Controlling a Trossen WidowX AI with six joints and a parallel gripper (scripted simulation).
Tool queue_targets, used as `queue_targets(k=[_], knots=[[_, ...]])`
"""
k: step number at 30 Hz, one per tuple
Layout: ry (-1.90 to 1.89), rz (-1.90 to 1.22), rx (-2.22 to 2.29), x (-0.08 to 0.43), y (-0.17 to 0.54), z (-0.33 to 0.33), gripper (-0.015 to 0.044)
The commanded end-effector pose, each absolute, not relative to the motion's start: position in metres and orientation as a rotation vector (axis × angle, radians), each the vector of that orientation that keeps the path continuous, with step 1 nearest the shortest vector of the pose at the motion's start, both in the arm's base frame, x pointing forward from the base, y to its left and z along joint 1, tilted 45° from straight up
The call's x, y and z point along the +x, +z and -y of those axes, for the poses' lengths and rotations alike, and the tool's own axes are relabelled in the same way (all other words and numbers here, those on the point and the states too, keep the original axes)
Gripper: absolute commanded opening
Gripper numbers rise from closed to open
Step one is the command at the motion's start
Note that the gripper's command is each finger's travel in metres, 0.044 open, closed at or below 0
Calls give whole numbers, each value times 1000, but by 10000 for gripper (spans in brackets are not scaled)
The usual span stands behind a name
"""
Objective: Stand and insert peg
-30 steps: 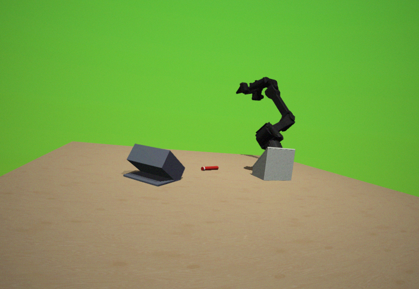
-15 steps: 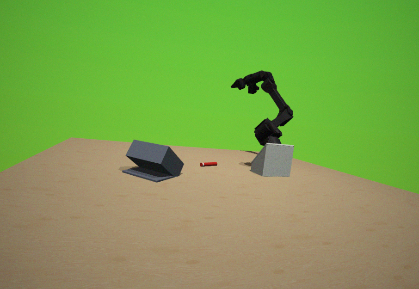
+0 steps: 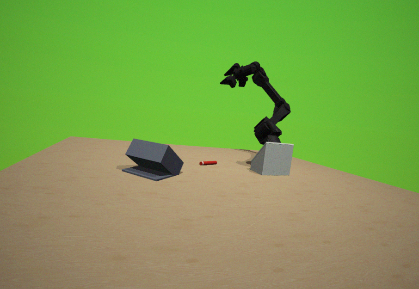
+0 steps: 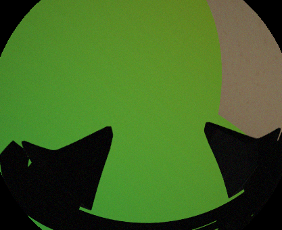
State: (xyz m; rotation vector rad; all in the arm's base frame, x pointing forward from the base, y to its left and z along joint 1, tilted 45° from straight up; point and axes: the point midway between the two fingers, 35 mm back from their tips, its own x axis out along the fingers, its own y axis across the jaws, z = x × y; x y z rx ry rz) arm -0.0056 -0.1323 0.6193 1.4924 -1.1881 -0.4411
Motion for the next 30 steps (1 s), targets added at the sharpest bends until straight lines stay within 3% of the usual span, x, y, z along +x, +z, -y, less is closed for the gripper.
queue_targets(k=[1, 30], knots=[[-502, 1115, 1426, 20, 613, 130, 440], [-821, 445, 842, 196, 522, 114, 440]])
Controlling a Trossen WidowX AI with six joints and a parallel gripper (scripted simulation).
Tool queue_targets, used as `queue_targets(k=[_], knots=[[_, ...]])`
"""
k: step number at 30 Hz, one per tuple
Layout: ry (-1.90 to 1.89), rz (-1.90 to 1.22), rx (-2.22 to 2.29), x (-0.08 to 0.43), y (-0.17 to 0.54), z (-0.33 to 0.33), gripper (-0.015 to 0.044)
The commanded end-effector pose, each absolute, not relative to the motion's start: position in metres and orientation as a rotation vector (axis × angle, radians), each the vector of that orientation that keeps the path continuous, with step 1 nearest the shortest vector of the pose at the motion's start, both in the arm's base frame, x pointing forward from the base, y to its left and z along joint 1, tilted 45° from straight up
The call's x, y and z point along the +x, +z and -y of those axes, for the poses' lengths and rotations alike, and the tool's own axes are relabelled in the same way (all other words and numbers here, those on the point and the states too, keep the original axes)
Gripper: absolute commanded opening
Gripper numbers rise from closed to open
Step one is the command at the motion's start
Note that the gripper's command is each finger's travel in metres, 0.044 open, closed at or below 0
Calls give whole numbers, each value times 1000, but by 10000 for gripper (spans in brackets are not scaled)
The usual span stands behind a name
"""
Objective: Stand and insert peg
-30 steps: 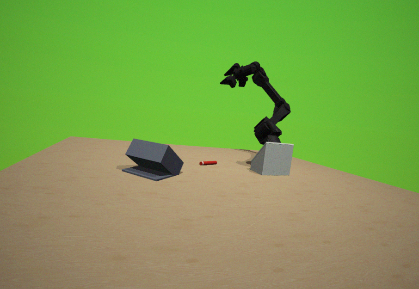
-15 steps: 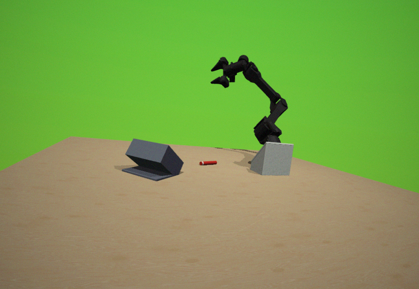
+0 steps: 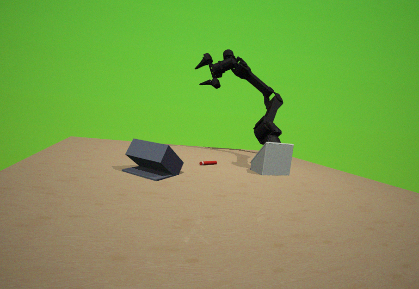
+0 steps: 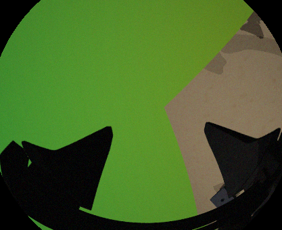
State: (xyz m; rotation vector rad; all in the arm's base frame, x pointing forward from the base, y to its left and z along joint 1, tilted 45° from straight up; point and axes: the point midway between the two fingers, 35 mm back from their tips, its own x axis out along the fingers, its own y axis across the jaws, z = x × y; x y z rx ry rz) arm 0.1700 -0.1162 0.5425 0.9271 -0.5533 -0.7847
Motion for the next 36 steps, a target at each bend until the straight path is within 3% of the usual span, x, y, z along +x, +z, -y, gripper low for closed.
queue_targets(k=[1, 19, 36], knots=[[-829, 418, 819, 201, 517, 114, 440], [-915, -75, 415, 278, 415, 105, 440], [-895, -547, 37, 311, 308, 98, 440]])
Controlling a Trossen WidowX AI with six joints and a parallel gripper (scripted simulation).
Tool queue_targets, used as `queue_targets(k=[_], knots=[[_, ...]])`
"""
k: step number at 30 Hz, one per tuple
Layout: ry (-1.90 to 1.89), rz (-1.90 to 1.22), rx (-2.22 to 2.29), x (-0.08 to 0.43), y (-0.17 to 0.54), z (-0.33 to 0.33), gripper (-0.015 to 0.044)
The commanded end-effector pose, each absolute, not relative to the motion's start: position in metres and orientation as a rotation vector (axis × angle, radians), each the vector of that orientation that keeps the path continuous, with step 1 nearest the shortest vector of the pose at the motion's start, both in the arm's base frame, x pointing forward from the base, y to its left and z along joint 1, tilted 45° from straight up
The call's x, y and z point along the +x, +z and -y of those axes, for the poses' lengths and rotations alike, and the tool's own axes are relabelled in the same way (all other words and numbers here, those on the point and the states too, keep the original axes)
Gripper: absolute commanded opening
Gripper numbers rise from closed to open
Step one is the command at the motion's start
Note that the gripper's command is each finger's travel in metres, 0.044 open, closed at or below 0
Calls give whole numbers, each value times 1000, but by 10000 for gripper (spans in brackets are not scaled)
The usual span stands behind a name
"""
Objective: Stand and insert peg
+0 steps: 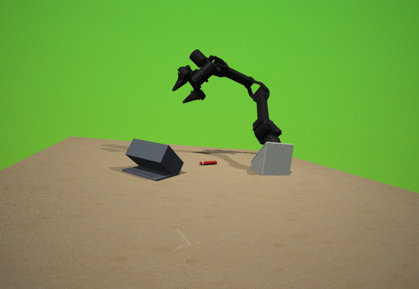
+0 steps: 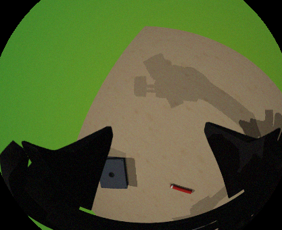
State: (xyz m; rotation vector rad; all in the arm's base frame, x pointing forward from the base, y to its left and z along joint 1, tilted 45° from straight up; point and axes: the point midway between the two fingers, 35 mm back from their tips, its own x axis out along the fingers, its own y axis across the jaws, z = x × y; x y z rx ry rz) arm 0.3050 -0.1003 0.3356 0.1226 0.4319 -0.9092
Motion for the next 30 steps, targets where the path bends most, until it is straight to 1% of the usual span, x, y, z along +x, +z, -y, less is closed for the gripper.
queue_targets(k=[1, 15, 30], knots=[[-891, -575, 15, 312, 302, 98, 440], [-795, -963, -285, 308, 217, 93, 440], [-618, -1373, -583, 280, 140, 89, 440]])
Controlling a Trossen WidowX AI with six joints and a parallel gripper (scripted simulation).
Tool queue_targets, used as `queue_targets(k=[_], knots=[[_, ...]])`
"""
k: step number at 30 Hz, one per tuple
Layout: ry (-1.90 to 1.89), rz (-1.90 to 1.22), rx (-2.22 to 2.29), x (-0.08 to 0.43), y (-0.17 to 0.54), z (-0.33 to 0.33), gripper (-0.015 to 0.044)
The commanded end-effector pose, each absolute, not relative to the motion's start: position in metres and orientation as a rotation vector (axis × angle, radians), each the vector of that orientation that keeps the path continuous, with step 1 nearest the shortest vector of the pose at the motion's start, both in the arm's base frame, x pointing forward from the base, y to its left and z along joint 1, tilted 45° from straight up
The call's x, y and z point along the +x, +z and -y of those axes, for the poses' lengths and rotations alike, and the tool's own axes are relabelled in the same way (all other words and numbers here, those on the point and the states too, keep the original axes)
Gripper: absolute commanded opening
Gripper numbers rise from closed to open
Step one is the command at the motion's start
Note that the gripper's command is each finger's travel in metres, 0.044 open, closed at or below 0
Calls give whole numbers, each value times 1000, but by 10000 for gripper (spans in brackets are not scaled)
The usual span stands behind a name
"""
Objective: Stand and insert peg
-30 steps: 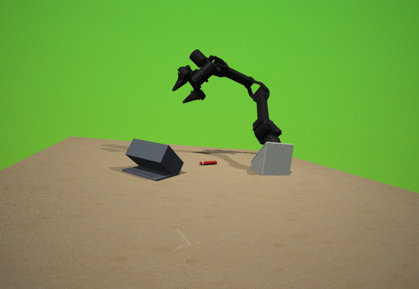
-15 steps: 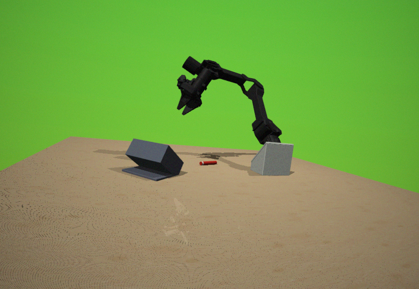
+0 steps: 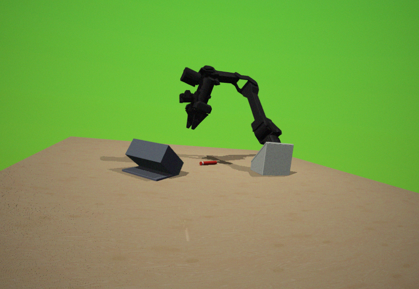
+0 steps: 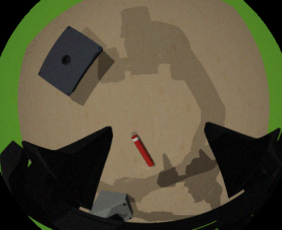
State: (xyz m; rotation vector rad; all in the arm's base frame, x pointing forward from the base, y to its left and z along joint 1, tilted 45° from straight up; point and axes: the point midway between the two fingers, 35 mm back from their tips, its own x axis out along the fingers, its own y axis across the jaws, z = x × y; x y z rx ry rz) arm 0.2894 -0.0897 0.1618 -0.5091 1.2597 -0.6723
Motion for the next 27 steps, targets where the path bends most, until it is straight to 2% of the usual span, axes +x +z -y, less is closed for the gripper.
queue_targets(k=[1, 12, 27], knots=[[-603, -1400, -602, 277, 136, 88, 440], [-433, -1676, -785, 245, 95, 87, 440], [-429, -1680, -786, 245, 90, 90, 440]])
